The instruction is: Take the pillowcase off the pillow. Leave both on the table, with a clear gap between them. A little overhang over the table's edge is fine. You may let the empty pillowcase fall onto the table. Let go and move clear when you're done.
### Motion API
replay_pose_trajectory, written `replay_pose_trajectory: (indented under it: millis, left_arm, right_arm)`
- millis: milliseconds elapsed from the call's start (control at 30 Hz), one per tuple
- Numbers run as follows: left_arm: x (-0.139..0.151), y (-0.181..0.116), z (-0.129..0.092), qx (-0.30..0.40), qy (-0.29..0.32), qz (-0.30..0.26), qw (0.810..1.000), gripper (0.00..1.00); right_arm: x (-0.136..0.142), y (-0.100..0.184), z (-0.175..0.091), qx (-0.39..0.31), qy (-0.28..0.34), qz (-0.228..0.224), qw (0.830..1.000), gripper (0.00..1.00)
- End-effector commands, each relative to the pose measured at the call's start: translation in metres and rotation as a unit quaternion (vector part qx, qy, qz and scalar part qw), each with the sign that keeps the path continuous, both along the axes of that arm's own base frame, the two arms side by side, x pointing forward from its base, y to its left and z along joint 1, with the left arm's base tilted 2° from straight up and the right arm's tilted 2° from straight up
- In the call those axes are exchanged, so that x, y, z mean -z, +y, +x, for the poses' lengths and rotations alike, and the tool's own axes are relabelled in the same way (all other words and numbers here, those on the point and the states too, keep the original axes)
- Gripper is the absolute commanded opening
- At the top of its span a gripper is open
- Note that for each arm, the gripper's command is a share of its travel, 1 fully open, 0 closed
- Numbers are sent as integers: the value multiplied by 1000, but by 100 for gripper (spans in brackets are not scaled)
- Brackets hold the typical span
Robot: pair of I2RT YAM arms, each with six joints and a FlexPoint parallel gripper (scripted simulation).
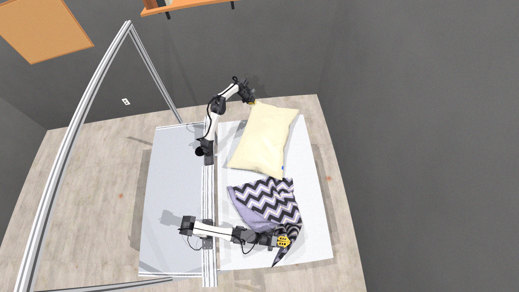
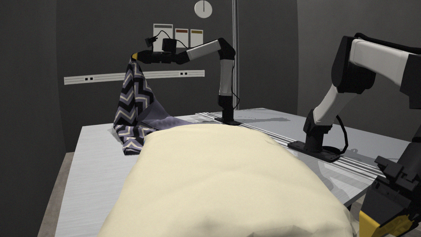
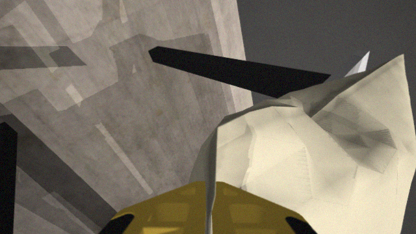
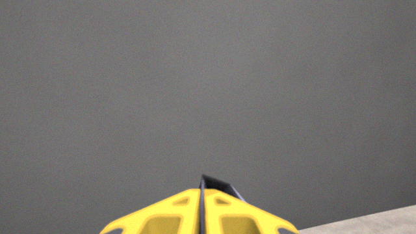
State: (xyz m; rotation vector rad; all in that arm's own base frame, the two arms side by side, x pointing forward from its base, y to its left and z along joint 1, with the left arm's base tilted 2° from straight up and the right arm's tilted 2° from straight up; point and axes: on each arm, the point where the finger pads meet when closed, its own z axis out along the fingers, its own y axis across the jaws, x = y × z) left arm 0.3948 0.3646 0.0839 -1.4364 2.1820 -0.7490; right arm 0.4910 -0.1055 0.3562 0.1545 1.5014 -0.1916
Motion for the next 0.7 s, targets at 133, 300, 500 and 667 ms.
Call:
replay_pose_trajectory:
  millis: [133, 300, 500, 667]
  left_arm:
    - [-27, 7, 3, 0, -24, 34, 999, 0]
    - [-27, 7, 3, 0, -24, 34, 999, 0]
    - [-27, 7, 3, 0, -24, 34, 999, 0]
    - [-27, 7, 3, 0, -24, 34, 999, 0]
  right_arm:
    - [-25, 1, 16, -2, -6, -5, 1000, 0]
    - [-47, 3, 20, -7, -18, -8, 1000, 0]
    - [-63, -1, 22, -1, -28, -10, 1000, 0]
    - [-87, 2, 24, -7, -43, -14, 999, 0]
